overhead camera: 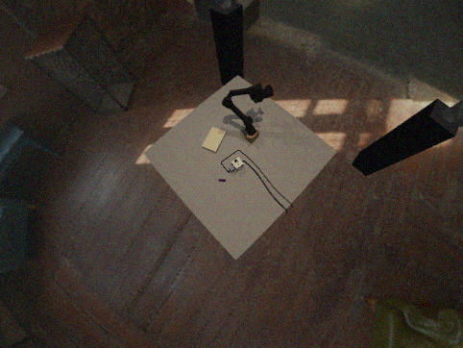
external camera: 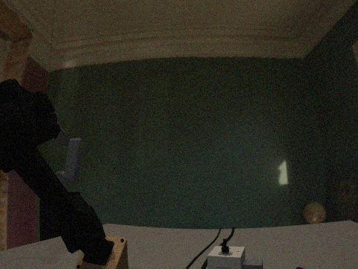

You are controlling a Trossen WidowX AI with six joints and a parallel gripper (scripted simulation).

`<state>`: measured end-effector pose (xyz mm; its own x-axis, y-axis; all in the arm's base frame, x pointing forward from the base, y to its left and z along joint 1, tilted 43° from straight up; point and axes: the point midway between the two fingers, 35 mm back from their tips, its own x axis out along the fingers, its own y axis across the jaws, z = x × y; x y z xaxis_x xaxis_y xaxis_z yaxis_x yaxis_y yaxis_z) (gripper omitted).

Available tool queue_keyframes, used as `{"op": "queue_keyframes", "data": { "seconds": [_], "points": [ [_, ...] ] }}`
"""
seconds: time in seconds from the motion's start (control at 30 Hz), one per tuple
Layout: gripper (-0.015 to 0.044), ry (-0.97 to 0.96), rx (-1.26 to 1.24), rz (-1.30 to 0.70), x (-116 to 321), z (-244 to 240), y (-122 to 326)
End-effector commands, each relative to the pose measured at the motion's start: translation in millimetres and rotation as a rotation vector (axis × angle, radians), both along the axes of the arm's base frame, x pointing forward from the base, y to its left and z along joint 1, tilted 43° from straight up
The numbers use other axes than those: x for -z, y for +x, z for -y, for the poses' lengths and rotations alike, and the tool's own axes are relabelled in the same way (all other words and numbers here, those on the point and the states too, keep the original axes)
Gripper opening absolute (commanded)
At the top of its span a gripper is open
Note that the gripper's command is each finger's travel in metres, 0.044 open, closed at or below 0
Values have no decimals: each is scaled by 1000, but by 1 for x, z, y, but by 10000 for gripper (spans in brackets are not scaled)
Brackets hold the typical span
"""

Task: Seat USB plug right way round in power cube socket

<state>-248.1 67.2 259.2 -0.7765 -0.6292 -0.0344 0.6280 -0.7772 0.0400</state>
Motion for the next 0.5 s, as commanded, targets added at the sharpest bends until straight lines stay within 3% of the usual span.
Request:
{"op": "queue_keyframes", "data": {
  "seconds": [0.0, 0.23, 0.47],
  "points": [
    [426, 1, 8, 13, 2, -3, 0],
    [440, -20, 344, 496, 72, -106, 38],
    [440, -183, 699, 1006, 141, -185, 146]
  ]
}}
